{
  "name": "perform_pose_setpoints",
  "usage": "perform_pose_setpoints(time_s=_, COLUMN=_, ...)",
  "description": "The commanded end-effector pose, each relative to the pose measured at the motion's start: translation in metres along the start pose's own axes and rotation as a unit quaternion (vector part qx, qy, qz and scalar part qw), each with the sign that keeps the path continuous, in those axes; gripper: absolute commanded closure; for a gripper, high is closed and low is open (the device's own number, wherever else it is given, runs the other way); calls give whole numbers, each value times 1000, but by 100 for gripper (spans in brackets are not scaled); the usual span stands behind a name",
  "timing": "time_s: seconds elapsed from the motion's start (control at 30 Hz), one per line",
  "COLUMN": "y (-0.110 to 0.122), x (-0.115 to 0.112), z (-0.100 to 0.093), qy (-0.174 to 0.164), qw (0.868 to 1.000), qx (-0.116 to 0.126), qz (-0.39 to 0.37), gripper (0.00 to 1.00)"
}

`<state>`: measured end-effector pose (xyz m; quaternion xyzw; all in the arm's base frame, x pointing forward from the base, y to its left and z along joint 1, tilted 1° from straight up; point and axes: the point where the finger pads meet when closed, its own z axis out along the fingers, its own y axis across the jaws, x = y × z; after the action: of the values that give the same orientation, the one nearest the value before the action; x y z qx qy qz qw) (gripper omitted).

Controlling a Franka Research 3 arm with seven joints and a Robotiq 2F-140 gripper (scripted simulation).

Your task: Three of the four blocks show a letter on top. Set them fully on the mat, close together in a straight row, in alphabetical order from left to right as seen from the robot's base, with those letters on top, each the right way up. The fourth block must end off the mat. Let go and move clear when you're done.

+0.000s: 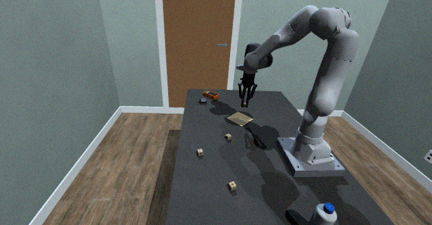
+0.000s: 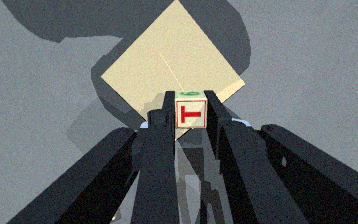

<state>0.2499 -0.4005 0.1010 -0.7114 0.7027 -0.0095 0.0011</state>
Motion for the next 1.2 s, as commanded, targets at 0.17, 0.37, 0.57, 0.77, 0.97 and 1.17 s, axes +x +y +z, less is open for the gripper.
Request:
perform_pose_setpoints(time_s=0.17, y=2, x=2, z=1, qy=1, qw=995, qx=-4, qz=101, gripper=78)
perform_pose_setpoints(time_s=0.37, y=4, x=5, z=1, qy=2, qw=990, qx=-4, qz=141, gripper=78)
perform_pose_setpoints(time_s=0.57, y=5, x=7, z=1, qy=2, qw=985, qx=-4, qz=175, gripper=78)
perform_pose_setpoints(time_s=0.77, y=7, x=10, z=1, qy=2, qw=976, qx=-4, qz=219, gripper=78)
perform_pose_setpoints(time_s=0.97, y=8, x=12, z=1, qy=2, qw=966, qx=-4, qz=257, gripper=78)
perform_pose_setpoints(time_s=1.17, y=9, x=14, z=1, qy=2, qw=959, qx=-4, qz=284, gripper=78)
